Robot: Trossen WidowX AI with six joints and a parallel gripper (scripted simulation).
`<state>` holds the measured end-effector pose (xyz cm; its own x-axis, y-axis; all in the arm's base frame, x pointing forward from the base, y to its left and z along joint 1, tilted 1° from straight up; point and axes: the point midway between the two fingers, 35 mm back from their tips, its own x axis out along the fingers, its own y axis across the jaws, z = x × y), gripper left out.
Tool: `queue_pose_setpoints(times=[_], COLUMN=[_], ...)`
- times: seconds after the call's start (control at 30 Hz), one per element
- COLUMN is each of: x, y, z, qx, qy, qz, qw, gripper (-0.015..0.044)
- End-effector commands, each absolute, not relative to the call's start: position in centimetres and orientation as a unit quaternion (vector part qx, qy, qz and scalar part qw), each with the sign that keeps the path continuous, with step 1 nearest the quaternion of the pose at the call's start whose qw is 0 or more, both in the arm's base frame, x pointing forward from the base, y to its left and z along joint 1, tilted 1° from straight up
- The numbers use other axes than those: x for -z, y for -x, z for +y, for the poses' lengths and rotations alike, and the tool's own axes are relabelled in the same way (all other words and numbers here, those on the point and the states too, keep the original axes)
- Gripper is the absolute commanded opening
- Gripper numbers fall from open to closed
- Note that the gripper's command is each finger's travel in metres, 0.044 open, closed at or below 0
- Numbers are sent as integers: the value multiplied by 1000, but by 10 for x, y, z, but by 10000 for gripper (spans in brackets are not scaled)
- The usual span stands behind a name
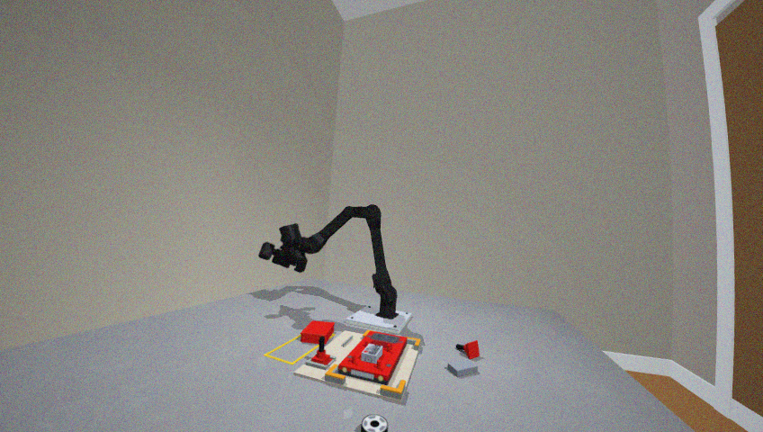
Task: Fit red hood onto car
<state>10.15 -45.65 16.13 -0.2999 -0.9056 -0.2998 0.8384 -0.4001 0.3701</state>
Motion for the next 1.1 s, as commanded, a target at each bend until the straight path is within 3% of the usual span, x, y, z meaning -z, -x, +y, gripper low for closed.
queue_pose_setpoints(times=[0.0,0.23,0.53,0.73,0.93,1.07], x=[-160,-131,-100,-93,-101,-103], y=[-104,-190,-265,-276,-258,-256], z=[-456,-406,-286,-192,-104,-99], qx=[801,689,391,138,-117,-145], qy=[-234,-183,-50,52,137,145], qz=[-64,210,515,637,687,689], qw=[547,669,761,757,704,696], gripper=[26,210,440,440,440,440])
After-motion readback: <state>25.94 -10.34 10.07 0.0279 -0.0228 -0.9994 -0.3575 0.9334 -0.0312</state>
